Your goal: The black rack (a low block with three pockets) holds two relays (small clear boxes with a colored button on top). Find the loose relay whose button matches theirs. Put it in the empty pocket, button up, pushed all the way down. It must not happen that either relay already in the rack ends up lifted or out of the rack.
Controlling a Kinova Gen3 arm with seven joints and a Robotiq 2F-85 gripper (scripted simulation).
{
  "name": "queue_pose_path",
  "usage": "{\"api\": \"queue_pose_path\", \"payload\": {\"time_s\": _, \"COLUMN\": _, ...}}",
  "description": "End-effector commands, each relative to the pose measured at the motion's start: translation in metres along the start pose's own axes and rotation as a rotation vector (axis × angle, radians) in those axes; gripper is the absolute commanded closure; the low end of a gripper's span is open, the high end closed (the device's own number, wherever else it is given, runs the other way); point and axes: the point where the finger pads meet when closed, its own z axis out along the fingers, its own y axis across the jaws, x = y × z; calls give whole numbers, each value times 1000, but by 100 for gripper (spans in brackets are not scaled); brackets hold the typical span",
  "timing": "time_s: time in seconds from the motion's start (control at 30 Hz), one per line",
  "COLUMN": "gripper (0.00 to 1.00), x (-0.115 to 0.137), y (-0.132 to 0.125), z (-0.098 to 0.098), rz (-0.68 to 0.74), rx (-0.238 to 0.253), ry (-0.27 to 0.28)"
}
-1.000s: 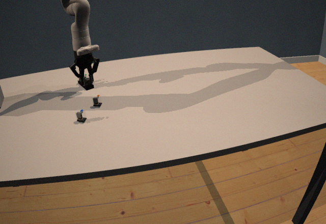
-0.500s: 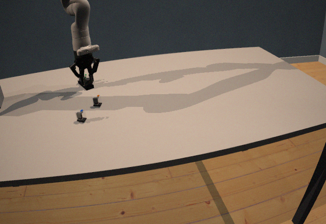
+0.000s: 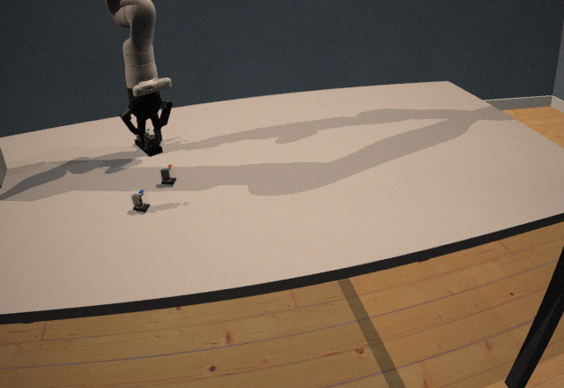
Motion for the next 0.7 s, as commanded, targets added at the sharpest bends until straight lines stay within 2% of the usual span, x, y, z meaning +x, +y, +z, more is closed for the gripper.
{"api": "queue_pose_path", "payload": {"time_s": 0.0, "gripper": 100, "x": 0, "y": -1, "z": -1, "rz": 0, "rx": 2, "ry": 0}}
{"api": "queue_pose_path", "payload": {"time_s": 0.17, "gripper": 100, "x": 0, "y": -1, "z": -1, "rz": 0, "rx": 2, "ry": 0}}
{"api": "queue_pose_path", "payload": {"time_s": 0.2, "gripper": 47, "x": 0, "y": -1, "z": -1, "rz": 0, "rx": 2, "ry": 0}}
{"api": "queue_pose_path", "payload": {"time_s": 0.67, "gripper": 47, "x": 0, "y": -1, "z": -1, "rz": 0, "rx": 2, "ry": 0}}
